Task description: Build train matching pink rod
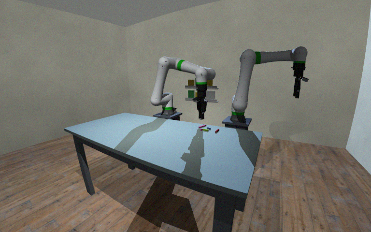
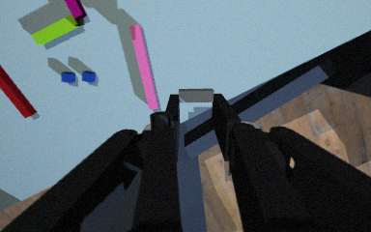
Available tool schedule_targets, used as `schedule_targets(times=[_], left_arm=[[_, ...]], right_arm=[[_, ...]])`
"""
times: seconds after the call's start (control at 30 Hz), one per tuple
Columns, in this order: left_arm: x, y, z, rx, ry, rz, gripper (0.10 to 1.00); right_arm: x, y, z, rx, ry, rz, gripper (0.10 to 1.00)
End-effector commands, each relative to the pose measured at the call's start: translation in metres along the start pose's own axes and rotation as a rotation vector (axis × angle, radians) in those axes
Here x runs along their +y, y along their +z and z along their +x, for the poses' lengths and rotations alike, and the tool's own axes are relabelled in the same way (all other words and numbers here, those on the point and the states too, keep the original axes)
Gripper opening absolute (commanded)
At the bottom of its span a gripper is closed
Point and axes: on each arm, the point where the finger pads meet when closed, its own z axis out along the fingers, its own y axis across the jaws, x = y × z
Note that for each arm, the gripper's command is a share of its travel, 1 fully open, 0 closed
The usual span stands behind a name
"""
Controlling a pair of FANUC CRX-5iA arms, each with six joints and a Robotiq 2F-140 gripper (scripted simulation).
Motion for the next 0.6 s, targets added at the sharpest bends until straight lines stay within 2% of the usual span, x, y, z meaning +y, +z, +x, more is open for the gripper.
schedule_targets(times=[0.0, 0.23, 0.57], left_arm=[[0.0, -0.001, 0.0, 0.002, 0.0, 0.0, 1.0], [0.0, -0.001, 0.0, 0.002, 0.0, 0.0, 1.0], [0.0, -0.001, 0.0, 0.002, 0.0, 0.0, 1.0]], right_arm=[[-0.001, 0.017, 0.0, 0.0, 0.0, 0.002, 0.243], [-0.001, 0.036, -0.001, 0.0, 0.0, 0.002, 0.243], [0.0, 0.039, -0.001, 0.0, 0.0, 0.002, 0.243]])
